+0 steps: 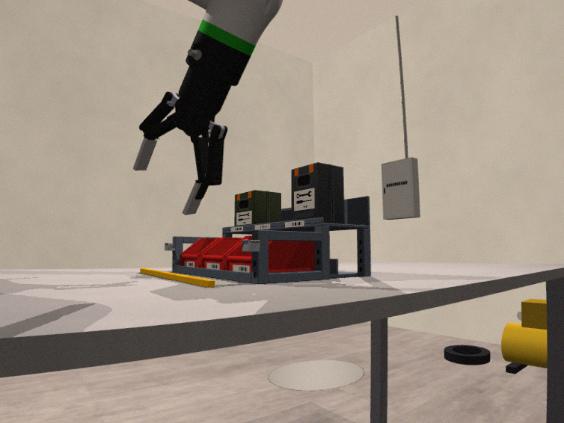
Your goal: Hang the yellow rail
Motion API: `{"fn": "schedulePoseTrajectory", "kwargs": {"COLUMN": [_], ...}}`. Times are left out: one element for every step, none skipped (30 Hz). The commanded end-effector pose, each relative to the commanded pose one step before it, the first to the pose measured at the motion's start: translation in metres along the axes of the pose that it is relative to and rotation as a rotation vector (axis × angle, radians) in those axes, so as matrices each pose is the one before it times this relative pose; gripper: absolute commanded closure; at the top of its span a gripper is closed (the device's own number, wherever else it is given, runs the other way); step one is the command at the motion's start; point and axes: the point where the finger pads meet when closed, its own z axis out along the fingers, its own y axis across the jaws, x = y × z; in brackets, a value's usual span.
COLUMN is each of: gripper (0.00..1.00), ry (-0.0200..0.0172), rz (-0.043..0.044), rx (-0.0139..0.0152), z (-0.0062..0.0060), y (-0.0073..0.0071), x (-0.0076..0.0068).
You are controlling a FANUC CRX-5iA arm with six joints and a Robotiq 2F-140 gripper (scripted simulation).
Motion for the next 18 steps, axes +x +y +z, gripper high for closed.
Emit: {"fn": "schedulePoseTrajectory", "kwargs": {"gripper": [0.0, 0.0, 0.0, 0.0, 0.0, 0.0, 0.0, 0.0, 0.0, 0.0, 0.0, 0.0, 0.0, 0.0, 0.0, 0.0, 0.0, 0.0], "ry": [-0.04793, -0.02271, -0.02158, -0.02039, 0.0, 0.0, 0.0, 0.0, 0.0, 0.0, 0.0, 0.0, 0.0, 0.0, 0.0, 0.0, -0.01914, -0.01786], "rz": [0.03566, 0.01778, 0.01766, 0.01755, 0.0, 0.0, 0.0, 0.0, 0.0, 0.0, 0.0, 0.0, 0.0, 0.0, 0.0, 0.0, 0.01746, 0.01737], "rx": [-0.02698, -0.01524, -0.01637, -0.01744, 0.0, 0.0, 0.0, 0.0, 0.0, 0.0, 0.0, 0.0, 0.0, 0.0, 0.0, 0.0, -0.01844, -0.01936], "z": [-0.00033, -0.00039, -0.00059, -0.00079, 0.0, 0.0, 0.0, 0.0, 0.0, 0.0, 0.0, 0.0, 0.0, 0.0, 0.0, 0.0, -0.001, -0.00121], "y": [0.00036, 0.00009, 0.00003, -0.00006, 0.0, 0.0, 0.0, 0.0, 0.0, 0.0, 0.0, 0.0, 0.0, 0.0, 0.0, 0.0, -0.00015, -0.00027], "x": [0.00335, 0.00199, 0.00224, 0.00248, 0.0, 0.0, 0.0, 0.0, 0.0, 0.0, 0.0, 0.0, 0.0, 0.0, 0.0, 0.0, 0.00272, 0.00294]}}
